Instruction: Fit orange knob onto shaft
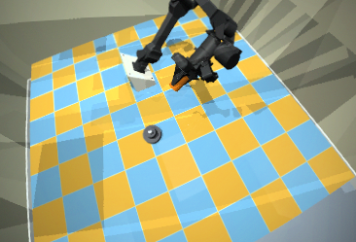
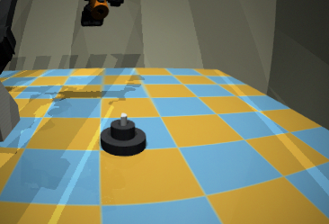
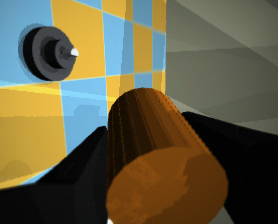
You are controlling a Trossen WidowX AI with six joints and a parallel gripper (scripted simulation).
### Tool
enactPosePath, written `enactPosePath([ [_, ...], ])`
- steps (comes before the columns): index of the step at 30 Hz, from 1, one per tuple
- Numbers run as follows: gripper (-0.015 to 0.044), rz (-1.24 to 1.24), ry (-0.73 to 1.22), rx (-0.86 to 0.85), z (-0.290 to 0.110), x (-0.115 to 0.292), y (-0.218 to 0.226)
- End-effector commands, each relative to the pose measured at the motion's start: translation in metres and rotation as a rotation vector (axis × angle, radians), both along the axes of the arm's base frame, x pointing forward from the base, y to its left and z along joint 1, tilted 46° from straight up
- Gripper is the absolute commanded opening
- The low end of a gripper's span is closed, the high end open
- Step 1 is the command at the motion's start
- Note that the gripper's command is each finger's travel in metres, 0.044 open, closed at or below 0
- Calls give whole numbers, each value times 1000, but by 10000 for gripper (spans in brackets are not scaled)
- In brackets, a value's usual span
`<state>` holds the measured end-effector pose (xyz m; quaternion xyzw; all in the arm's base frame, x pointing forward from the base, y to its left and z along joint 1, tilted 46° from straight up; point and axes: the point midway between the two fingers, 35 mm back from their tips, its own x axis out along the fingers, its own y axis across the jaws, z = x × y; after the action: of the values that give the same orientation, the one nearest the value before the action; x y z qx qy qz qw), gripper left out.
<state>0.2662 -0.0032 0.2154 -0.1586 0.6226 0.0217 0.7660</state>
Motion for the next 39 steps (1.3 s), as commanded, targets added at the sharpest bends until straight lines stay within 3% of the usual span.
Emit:
enactPosePath([
  [1, 0, -6, -5, 2, -3, -1, 1],
  [39, 0, 157, 240, 866, -76, 2, 40],
])
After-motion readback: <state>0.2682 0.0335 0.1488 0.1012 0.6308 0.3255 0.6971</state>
